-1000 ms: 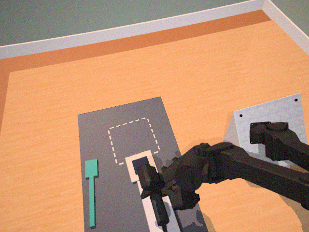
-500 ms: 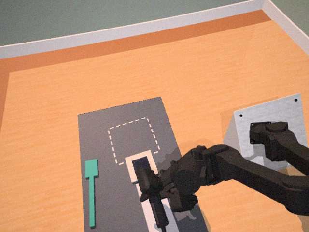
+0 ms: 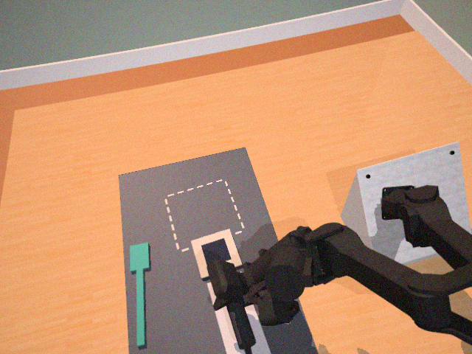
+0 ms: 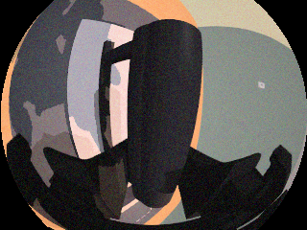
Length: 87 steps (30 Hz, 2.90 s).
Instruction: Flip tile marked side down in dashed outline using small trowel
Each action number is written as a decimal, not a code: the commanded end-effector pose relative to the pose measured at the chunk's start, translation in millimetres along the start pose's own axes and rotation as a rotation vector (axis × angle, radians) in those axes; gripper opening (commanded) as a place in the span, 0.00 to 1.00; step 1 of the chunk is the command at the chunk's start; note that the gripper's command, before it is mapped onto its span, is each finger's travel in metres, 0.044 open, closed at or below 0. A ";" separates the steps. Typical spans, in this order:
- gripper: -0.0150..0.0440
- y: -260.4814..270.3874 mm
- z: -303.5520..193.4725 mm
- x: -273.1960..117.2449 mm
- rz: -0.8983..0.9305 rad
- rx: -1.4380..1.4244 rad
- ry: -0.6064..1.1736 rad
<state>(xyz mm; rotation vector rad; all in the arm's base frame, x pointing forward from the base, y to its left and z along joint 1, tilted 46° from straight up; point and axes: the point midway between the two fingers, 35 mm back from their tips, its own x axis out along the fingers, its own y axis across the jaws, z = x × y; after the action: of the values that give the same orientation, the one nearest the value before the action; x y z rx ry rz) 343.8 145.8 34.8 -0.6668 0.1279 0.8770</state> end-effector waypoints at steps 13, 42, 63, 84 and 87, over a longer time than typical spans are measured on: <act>0.25 -3.1 -24.6 -0.4 -0.007 0.006 0.009; 0.25 -16.7 -43.9 -13.4 -0.007 -0.075 0.075; 0.25 -41.2 -69.6 -34.2 -0.008 -0.077 0.077; 0.25 -47.0 -110.1 -39.6 -0.008 -0.079 0.078; 0.25 -46.1 -115.6 -38.9 -0.008 -0.079 0.078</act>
<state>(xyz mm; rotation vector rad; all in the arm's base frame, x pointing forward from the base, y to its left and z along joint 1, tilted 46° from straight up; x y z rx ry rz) 368.3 34.8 -18.2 -0.7674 0.1723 0.8579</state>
